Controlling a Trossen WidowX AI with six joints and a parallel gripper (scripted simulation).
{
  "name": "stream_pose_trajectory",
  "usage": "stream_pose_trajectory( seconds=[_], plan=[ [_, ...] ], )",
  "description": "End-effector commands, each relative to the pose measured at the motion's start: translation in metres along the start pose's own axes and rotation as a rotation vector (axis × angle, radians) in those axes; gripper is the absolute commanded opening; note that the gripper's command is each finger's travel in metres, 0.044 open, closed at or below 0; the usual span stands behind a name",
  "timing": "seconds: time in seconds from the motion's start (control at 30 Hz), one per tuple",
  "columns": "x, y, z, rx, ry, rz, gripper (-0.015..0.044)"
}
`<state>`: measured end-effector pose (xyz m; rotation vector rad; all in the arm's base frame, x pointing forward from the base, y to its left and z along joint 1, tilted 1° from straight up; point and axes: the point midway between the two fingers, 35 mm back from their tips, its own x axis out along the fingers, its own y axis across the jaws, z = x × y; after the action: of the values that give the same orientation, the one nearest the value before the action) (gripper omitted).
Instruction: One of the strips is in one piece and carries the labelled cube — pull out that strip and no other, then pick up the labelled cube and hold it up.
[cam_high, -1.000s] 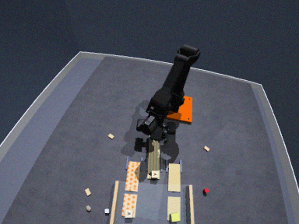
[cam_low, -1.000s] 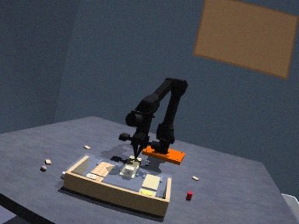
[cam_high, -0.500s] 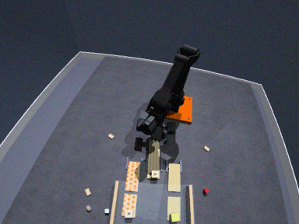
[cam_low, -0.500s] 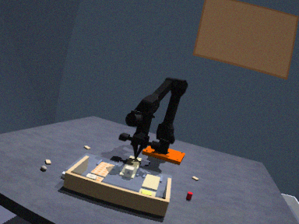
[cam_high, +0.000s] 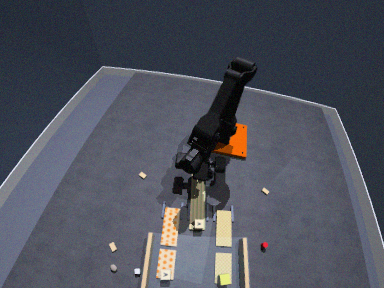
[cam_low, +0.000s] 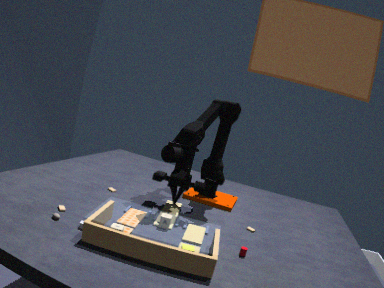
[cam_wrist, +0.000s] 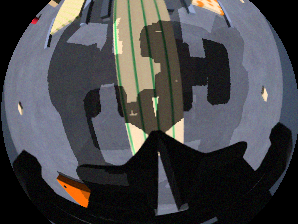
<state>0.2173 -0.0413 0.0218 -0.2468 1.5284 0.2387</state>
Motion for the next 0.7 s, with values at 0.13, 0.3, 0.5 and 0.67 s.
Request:
stream_pose_trajectory(
  seconds=[0.13, 0.3, 0.5, 0.67],
  plan=[
    [0.004, 0.002, -0.009, -0.002, 0.031, 0.006, 0.0000],
    [-0.002, 0.000, 0.000, 0.000, 0.002, 0.000, 0.0000],
    [-0.043, 0.000, 0.002, -0.002, 0.030, 0.005, 0.0000],
    [-0.042, 0.000, 0.016, -0.032, 0.028, 0.006, 0.0079]
  ],
)
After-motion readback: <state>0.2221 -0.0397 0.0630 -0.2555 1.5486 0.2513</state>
